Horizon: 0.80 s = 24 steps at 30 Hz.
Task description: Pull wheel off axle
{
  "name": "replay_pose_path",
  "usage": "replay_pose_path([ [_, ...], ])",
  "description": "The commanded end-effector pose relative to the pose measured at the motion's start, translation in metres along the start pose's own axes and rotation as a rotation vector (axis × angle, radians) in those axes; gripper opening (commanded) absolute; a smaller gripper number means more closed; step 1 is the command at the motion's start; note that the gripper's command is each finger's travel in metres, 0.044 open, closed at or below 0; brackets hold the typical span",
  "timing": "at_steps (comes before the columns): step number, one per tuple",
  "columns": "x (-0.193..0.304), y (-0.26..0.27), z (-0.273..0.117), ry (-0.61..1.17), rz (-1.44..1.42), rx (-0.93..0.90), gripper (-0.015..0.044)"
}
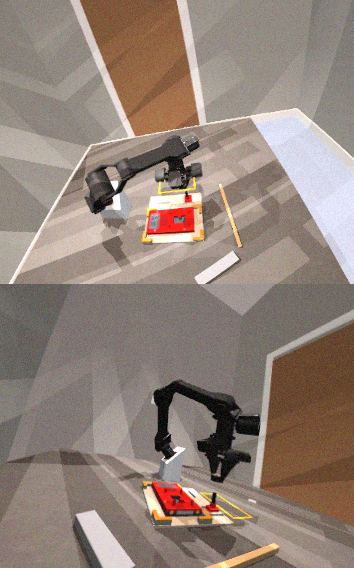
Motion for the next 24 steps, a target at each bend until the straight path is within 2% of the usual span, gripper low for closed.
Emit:
replay_pose_path([
  [1,0.021,-0.005,-0.003,0.007,-0.008,-0.005,0.0],
  [15,0.096,-0.032,-0.008,0.011,-0.003,-0.006,0.0],
  [24,0.099,-0.034,0.009,0.01,-0.002,-0.006,0.0],
])
Point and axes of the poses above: the point midway between the two fingers, 35 mm back from their tips, its own z axis out along the fingers, its own y axis across the jaws, x = y × z, the point moved 6 cm from there along -z, back along the fingers, and after that the axes turned 10 degrees about -z, right-handed, at the moved point
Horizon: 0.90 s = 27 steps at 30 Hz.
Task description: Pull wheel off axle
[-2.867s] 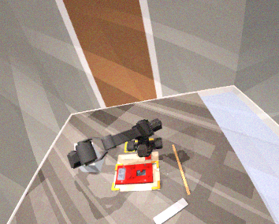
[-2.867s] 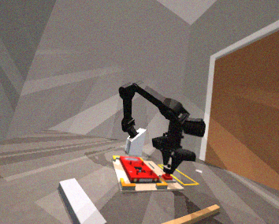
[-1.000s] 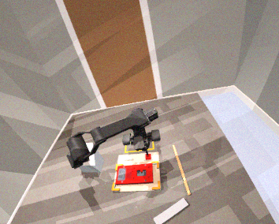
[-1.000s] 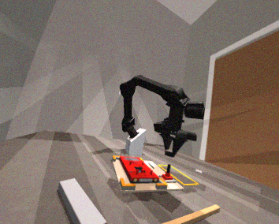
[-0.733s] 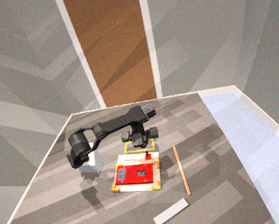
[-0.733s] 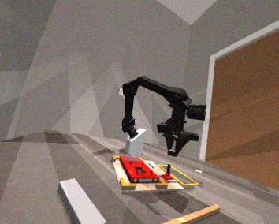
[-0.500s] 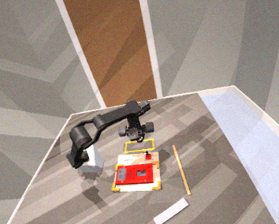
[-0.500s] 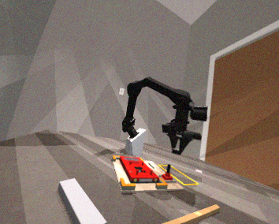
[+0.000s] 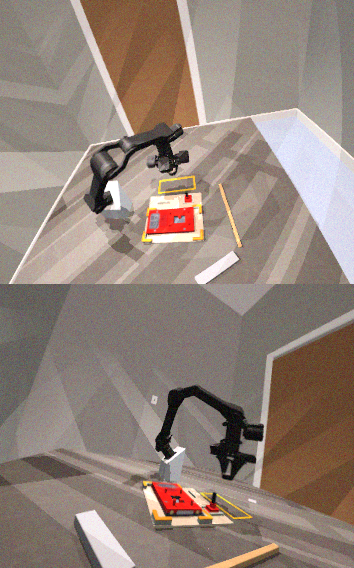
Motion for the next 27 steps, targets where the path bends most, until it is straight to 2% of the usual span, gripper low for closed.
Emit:
replay_pose_path([
  [1,0.0,-0.001,0.01,-0.004,-0.004,0.003,0.0],
  [6,0.0,0.001,0.028,-0.003,-0.004,0.003,0.0],
  [15,-0.001,-0.001,0.091,-0.008,-0.004,0.003,0.0],
  [18,-0.002,-0.001,0.096,-0.009,-0.004,0.004,0.0],
  [27,-0.002,-0.002,0.094,-0.005,0.0,0.019,0.0236],
])
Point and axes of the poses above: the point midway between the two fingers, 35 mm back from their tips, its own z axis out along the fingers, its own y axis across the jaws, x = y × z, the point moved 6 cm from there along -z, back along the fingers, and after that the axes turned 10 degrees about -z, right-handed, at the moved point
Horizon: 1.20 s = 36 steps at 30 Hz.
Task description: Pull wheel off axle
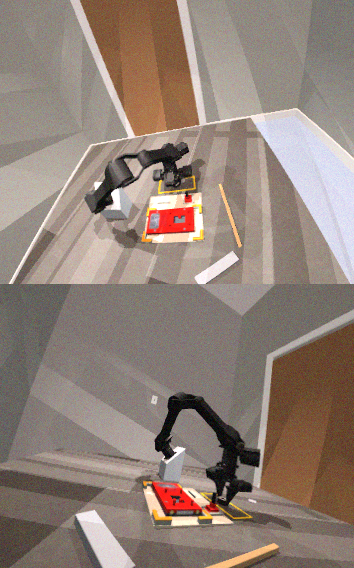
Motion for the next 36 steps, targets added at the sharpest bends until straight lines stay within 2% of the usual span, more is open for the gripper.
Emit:
replay_pose_path([
  [1,0.0,0.0,0.0,0.0,0.001,0.001,0.0263],
  [3,0.0,0.0,-0.006,0.0,0.001,-0.001,0.03],
  [9,0.001,-0.001,-0.053,0.0,-0.002,-0.013,0.03],
  [12,0.001,-0.002,-0.061,-0.001,-0.002,-0.015,0.03],
  [14,0.0,-0.007,-0.058,-0.004,-0.009,-0.015,0.0352],
  [17,-0.005,-0.034,-0.078,0.0,-0.009,-0.015,0.0431],
  [18,-0.008,-0.044,-0.084,0.001,-0.009,-0.015,0.044],
  [23,-0.019,-0.088,-0.106,0.001,-0.007,-0.011,0.044],
  [36,-0.02,-0.09,-0.106,0.001,-0.007,-0.01,0.044],
])
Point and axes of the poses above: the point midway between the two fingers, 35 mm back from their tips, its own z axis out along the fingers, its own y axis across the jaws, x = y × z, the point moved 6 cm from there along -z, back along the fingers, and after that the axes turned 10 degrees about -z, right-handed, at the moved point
